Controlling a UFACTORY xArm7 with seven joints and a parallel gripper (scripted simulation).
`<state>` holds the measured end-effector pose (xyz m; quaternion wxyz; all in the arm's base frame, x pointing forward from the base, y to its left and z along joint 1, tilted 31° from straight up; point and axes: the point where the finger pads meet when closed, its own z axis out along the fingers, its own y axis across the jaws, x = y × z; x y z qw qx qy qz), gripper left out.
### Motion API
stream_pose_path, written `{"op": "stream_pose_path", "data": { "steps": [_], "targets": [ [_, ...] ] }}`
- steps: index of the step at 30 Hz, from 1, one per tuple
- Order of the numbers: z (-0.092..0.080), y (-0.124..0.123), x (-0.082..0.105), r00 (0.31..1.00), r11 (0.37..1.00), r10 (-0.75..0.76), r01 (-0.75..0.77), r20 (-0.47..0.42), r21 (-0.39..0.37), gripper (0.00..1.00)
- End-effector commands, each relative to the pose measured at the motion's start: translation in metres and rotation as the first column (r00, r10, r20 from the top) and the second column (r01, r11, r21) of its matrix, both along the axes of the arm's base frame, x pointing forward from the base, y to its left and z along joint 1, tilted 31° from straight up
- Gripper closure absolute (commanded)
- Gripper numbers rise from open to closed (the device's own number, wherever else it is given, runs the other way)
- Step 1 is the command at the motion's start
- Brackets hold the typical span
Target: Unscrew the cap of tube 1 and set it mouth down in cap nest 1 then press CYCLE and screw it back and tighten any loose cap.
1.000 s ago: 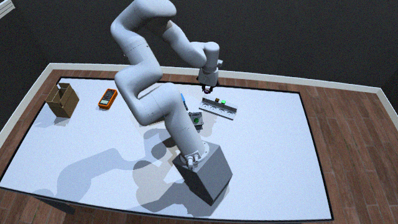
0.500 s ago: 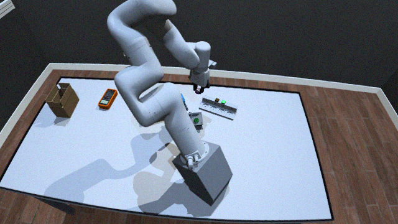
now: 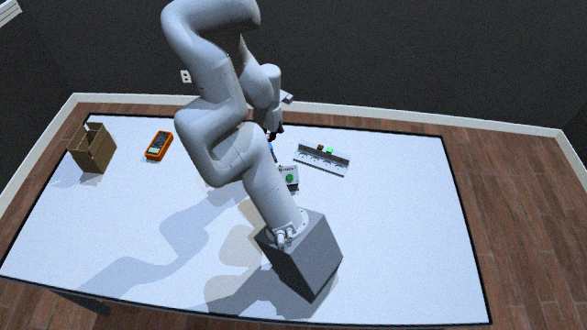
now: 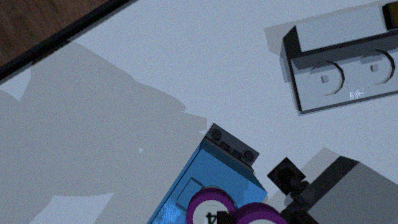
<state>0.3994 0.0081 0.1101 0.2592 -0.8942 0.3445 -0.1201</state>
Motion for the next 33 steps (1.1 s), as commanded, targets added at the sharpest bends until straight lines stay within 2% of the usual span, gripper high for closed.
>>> {"op": "stream_pose_path", "data": {
  "steps": [1, 13, 15, 24, 33],
  "targets": [
    [0.012, 0.029, -0.007, 1.0, 1.0, -0.012, 0.012, -0.02, -0.02, 1.0],
    [0.037, 0.102, -0.02, 1.0, 1.0, -0.012, 0.011, -0.02, -0.019, 1.0],
    [0.037, 0.102, -0.02, 1.0, 1.0, -0.012, 0.011, -0.02, -0.019, 1.0],
    [0.058, 0.161, -0.03, 1.0, 1.0, -0.012, 0.011, -0.02, -0.019, 1.0],
    [0.058, 0.161, -0.03, 1.0, 1.0, -0.012, 0.011, -0.02, -0.019, 1.0]
  ]
}}
